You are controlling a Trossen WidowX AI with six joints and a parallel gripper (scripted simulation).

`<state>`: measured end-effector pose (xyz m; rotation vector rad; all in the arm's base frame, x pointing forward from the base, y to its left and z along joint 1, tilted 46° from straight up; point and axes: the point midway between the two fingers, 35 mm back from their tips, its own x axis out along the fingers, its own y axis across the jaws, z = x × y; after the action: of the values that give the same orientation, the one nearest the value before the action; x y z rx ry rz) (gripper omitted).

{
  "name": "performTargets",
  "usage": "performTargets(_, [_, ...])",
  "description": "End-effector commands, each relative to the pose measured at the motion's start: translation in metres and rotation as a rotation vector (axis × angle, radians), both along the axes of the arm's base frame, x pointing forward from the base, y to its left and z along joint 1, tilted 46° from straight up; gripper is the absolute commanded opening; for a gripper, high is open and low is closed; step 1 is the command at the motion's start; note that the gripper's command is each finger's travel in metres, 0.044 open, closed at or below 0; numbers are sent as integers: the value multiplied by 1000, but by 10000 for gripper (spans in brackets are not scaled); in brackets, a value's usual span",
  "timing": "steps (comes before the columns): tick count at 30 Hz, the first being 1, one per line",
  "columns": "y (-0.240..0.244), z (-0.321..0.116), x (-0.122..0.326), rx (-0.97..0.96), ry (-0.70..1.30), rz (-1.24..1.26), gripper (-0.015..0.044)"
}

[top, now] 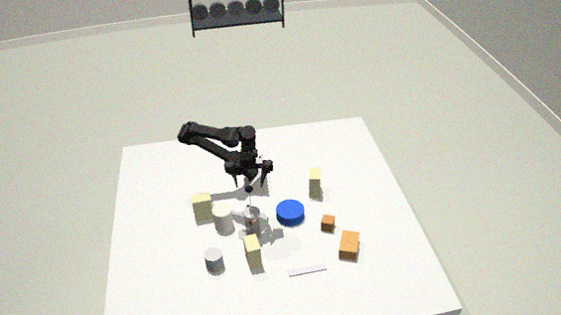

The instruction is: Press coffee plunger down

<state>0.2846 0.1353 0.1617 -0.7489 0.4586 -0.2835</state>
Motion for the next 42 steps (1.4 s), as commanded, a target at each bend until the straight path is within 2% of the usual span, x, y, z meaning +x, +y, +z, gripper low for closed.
performTargets(1, [-4,-3,5,-4,2,5,440])
performTargets(4, [-5,-3,7,-5,0,6,440])
performTargets(16, [-5,-3,7,-5,0,6,125])
performTargets(17, [-5,-3,7,-5,0,6,117])
performTargets(42, [-18,-21,12,-1,7,3,117])
